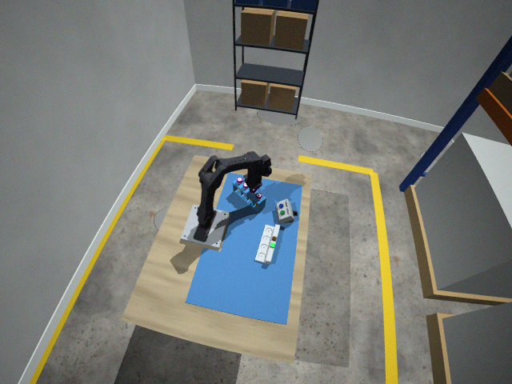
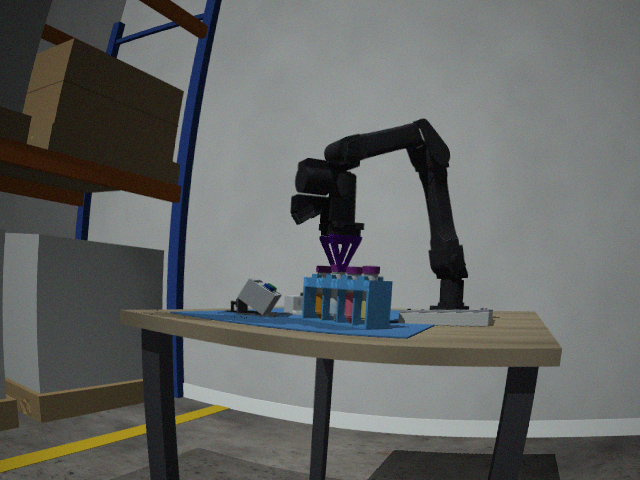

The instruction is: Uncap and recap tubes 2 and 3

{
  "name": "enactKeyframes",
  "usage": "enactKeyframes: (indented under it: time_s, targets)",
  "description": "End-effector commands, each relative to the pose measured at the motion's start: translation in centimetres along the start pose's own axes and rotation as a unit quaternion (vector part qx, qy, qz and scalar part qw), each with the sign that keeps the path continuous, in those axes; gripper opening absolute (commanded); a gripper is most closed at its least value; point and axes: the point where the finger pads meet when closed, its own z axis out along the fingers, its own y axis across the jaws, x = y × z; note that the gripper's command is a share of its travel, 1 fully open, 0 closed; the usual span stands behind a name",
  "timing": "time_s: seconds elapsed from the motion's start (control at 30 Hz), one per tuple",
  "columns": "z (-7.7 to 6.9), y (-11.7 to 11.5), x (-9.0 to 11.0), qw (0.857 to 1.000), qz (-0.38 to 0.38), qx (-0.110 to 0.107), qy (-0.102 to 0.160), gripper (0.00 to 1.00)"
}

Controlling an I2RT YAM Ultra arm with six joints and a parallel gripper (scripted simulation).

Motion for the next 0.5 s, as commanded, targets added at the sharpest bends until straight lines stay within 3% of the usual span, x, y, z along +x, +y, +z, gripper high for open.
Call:
enactKeyframes:
  time_s: [0.0, 0.1, 0.37, 0.4, 0.47]
  targets:
    - [-0.38, 0.00, -0.20, 0.997, 0.082, -0.002, -0.008, 0.00]
    - [-0.37, 0.00, -0.20, 0.992, 0.125, -0.002, -0.008, 0.00]
    - [-0.37, 0.00, -0.20, 0.992, 0.125, -0.002, -0.008, 0.00]
    - [-0.37, 0.00, -0.20, 0.992, 0.125, -0.002, -0.008, 0.49]
    - [-0.37, 0.00, -0.20, 0.992, 0.125, -0.002, -0.008, 0.49]
